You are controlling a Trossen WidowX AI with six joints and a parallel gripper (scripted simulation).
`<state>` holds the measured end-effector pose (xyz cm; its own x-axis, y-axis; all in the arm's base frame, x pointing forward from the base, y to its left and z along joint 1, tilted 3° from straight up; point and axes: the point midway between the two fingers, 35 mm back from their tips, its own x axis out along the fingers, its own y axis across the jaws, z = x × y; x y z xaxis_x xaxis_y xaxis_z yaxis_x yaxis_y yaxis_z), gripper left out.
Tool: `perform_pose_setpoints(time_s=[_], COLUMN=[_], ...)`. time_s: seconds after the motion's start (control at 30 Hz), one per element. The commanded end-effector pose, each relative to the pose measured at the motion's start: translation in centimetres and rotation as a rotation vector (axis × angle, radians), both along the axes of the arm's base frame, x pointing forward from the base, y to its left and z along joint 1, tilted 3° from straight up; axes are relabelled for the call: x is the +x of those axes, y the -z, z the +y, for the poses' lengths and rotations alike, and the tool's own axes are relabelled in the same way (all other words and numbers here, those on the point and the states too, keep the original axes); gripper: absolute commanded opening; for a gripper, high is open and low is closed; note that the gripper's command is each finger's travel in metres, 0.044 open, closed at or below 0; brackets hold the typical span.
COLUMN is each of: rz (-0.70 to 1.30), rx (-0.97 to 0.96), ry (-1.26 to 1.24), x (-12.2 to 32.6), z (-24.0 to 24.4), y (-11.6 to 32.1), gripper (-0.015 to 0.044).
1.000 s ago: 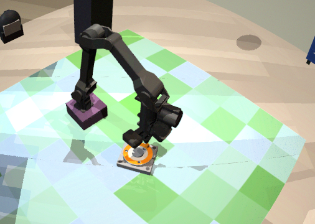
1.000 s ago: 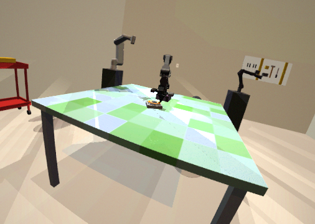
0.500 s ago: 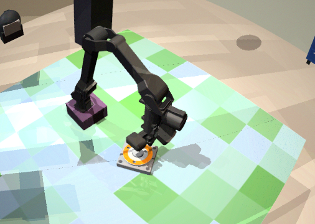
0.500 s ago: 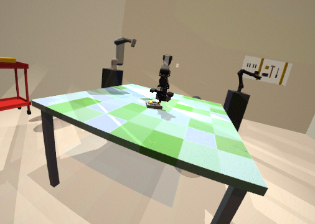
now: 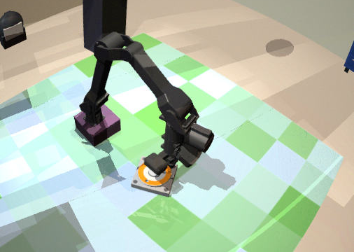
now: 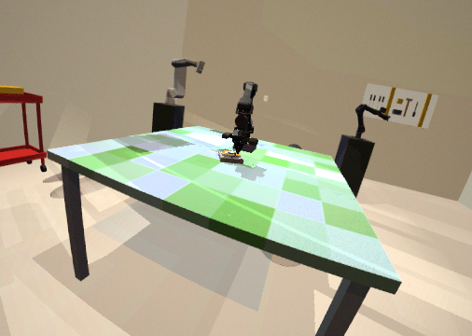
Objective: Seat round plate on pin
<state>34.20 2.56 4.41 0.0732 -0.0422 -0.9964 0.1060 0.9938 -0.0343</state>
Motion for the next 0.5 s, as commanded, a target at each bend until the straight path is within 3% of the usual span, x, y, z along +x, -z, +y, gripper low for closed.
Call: perform_pose_setpoints(time_s=[0.0, 0.47], rz=[0.006, 0.005], rx=[-0.003, -0.003], ry=[-0.002, -0.002], x=[0.16, 0.9], z=[-0.29, -1.05], y=[0.09, 0.17], gripper=[0.0, 0.0])
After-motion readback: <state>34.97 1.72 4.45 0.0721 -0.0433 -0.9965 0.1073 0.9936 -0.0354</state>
